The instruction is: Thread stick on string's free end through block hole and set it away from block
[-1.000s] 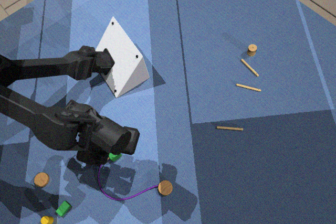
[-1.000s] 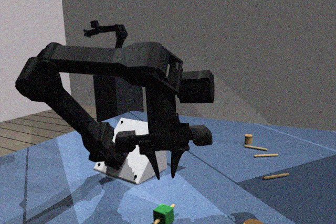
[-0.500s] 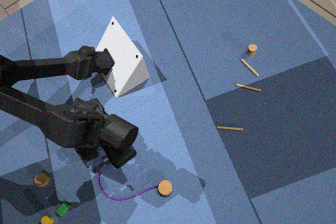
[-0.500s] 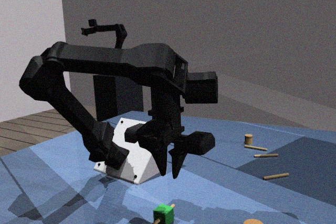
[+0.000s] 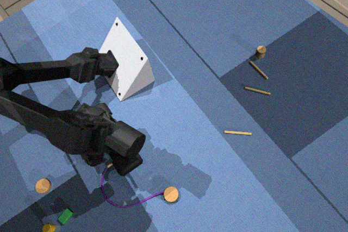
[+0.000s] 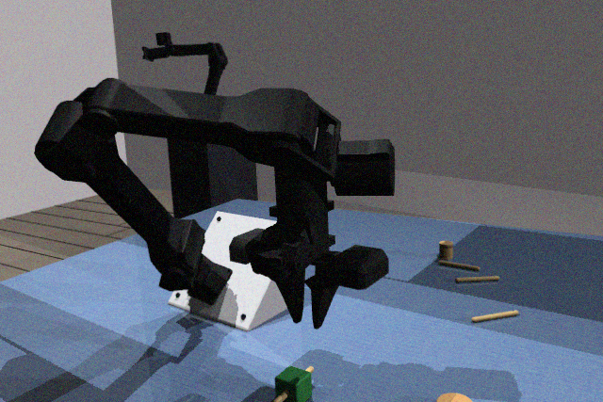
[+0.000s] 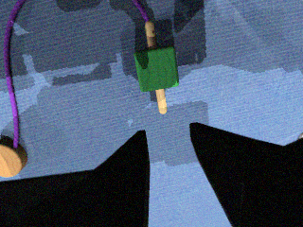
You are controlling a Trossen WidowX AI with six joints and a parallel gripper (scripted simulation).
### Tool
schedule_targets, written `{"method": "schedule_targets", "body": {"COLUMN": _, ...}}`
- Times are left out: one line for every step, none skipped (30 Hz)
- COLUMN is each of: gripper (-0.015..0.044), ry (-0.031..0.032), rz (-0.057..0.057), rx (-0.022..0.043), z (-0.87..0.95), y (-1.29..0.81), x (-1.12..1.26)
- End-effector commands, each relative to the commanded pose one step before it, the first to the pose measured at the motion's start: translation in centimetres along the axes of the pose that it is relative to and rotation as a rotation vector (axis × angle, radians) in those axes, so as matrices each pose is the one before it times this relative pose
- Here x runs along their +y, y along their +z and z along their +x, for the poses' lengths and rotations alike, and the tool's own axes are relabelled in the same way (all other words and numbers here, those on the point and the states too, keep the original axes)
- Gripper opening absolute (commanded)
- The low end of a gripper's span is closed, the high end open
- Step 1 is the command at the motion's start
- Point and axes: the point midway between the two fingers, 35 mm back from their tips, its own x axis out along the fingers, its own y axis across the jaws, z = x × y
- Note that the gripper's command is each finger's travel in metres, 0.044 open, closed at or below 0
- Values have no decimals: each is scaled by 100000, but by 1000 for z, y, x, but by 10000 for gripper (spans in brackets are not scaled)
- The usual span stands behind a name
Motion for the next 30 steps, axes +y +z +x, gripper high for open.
{"method": "schedule_targets", "body": {"gripper": 124, "ry": -245, "rz": -352, "rx": -161, "z": 752, "y": 12, "x": -1}}
{"method": "schedule_targets", "body": {"gripper": 124, "ry": 8, "rz": 1, "rx": 15, "z": 162, "y": -3, "x": 14}}
{"method": "schedule_targets", "body": {"gripper": 124, "ry": 8, "rz": 1, "rx": 14, "z": 162, "y": -3, "x": 13}}
{"method": "schedule_targets", "body": {"gripper": 124, "ry": 7, "rz": 1, "rx": 12, "z": 162, "y": -2, "x": 12}}
{"method": "schedule_targets", "body": {"gripper": 124, "ry": 7, "rz": 1, "rx": 10, "z": 162, "y": -2, "x": 11}}
{"method": "schedule_targets", "body": {"gripper": 124, "ry": 7, "rz": 2, "rx": 9, "z": 162, "y": -2, "x": 10}}
{"method": "schedule_targets", "body": {"gripper": 124, "ry": 7, "rz": 2, "rx": 7, "z": 162, "y": -1, "x": 9}}
{"method": "schedule_targets", "body": {"gripper": 124, "ry": 7, "rz": 2, "rx": 6, "z": 162, "y": -1, "x": 8}}
{"method": "schedule_targets", "body": {"gripper": 124, "ry": 6, "rz": 2, "rx": 4, "z": 162, "y": 0, "x": 7}}
{"method": "schedule_targets", "body": {"gripper": 124, "ry": 6, "rz": 2, "rx": 2, "z": 162, "y": 0, "x": 6}}
{"method": "schedule_targets", "body": {"gripper": 124, "ry": 6, "rz": 2, "rx": 1, "z": 162, "y": 1, "x": 5}}
{"method": "schedule_targets", "body": {"gripper": 124, "ry": 5, "rz": 3, "rx": -1, "z": 161, "y": 1, "x": 4}}
{"method": "schedule_targets", "body": {"gripper": 124, "ry": 5, "rz": 3, "rx": -3, "z": 161, "y": 2, "x": 3}}
{"method": "schedule_targets", "body": {"gripper": 124, "ry": 5, "rz": 3, "rx": -4, "z": 161, "y": 2, "x": 2}}
{"method": "schedule_targets", "body": {"gripper": 124, "ry": 5, "rz": 3, "rx": -6, "z": 161, "y": 2, "x": 1}}
{"method": "schedule_targets", "body": {"gripper": 124, "ry": 4, "rz": 3, "rx": -7, "z": 161, "y": 3, "x": 0}}
{"method": "schedule_targets", "body": {"gripper": 124, "ry": 4, "rz": 3, "rx": -9, "z": 161, "y": 3, "x": -1}}
{"method": "schedule_targets", "body": {"gripper": 124, "ry": 3, "rz": 4, "rx": -10, "z": 160, "y": 4, "x": -2}}
{"method": "schedule_targets", "body": {"gripper": 124, "ry": 3, "rz": 4, "rx": -12, "z": 160, "y": 4, "x": -3}}
{"method": "schedule_targets", "body": {"gripper": 124, "ry": 3, "rz": 4, "rx": -14, "z": 160, "y": 4, "x": -4}}
{"method": "schedule_targets", "body": {"gripper": 124, "ry": 2, "rz": 4, "rx": -15, "z": 160, "y": 5, "x": -5}}
{"method": "schedule_targets", "body": {"gripper": 124, "ry": 2, "rz": 4, "rx": -17, "z": 160, "y": 5, "x": -6}}
{"method": "schedule_targets", "body": {"gripper": 124, "ry": 1, "rz": 4, "rx": -18, "z": 160, "y": 5, "x": -7}}
{"method": "schedule_targets", "body": {"gripper": 124, "ry": 1, "rz": 4, "rx": -20, "z": 159, "y": 6, "x": -8}}
{"method": "schedule_targets", "body": {"gripper": 124, "ry": 0, "rz": 4, "rx": -21, "z": 159, "y": 6, "x": -9}}
{"method": "schedule_targets", "body": {"gripper": 124, "ry": 0, "rz": 4, "rx": -23, "z": 159, "y": 7, "x": -10}}
{"method": "schedule_targets", "body": {"gripper": 124, "ry": 0, "rz": 5, "rx": -25, "z": 159, "y": 7, "x": -11}}
{"method": "schedule_targets", "body": {"gripper": 124, "ry": -1, "rz": 5, "rx": -26, "z": 159, "y": 7, "x": -12}}
{"method": "schedule_targets", "body": {"gripper": 124, "ry": -1, "rz": 5, "rx": -28, "z": 158, "y": 7, "x": -13}}
{"method": "schedule_targets", "body": {"gripper": 124, "ry": -2, "rz": 5, "rx": -29, "z": 158, "y": 8, "x": -14}}
